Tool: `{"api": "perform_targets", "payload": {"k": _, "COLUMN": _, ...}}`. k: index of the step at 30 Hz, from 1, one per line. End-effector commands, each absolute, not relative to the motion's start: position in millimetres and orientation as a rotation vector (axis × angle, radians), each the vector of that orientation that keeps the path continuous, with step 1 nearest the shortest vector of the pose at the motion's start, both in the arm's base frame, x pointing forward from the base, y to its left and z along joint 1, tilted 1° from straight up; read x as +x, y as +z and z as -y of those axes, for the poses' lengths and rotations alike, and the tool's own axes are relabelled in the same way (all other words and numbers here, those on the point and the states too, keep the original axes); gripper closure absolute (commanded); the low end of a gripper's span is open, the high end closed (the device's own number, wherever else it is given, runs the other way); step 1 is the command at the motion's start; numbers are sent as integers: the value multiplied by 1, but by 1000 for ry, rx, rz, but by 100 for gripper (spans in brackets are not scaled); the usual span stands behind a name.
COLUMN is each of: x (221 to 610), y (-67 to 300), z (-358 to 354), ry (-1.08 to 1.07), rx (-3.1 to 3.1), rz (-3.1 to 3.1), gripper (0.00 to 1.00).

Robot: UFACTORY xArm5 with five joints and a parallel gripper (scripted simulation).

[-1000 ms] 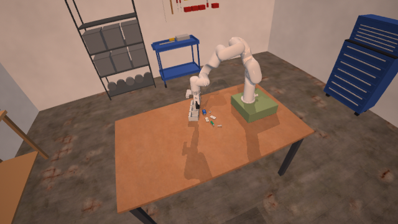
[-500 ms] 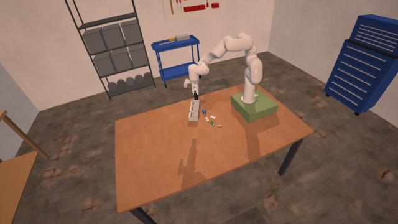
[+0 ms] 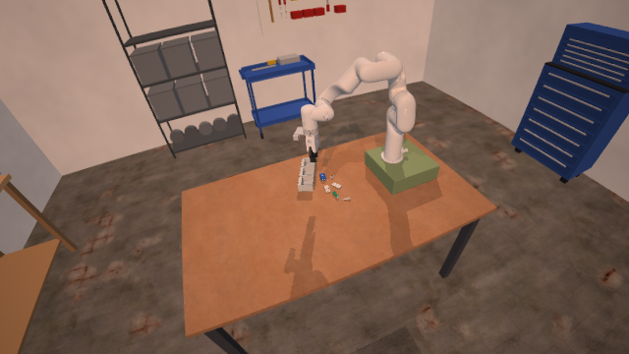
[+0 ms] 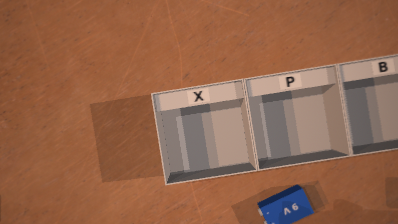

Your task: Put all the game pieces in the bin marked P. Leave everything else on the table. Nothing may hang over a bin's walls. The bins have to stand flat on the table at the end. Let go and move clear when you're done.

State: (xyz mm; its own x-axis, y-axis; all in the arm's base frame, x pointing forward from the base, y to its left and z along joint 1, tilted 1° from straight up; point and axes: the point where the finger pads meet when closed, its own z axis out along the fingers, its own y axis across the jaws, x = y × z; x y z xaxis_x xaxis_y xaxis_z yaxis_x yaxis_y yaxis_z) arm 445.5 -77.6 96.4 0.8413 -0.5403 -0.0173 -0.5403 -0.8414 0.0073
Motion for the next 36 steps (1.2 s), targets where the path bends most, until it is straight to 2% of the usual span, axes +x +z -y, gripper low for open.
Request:
{"api": "perform_targets", "payload": {"k": 1, "x": 436, "y": 65, "z": 56, "ry": -13, "rx": 2929, "rz": 1115, "gripper": 58}}
{"api": "perform_targets", "payload": {"k": 5, "x": 431, "y": 51, "z": 47, "ry": -20, "rx": 2896, "rz": 1199, "gripper": 58}}
{"api": "perform_targets", "payload": {"k": 14, "x": 409, "y": -8, "z": 7, "ry": -35, "rx": 2682, "rz": 1615, "gripper": 58}}
{"api": "perform_targets", "payload": {"k": 36, "x": 409, "y": -8, "z": 7, "ry": -6, "rx": 2089, "rz": 2340, "gripper": 58}}
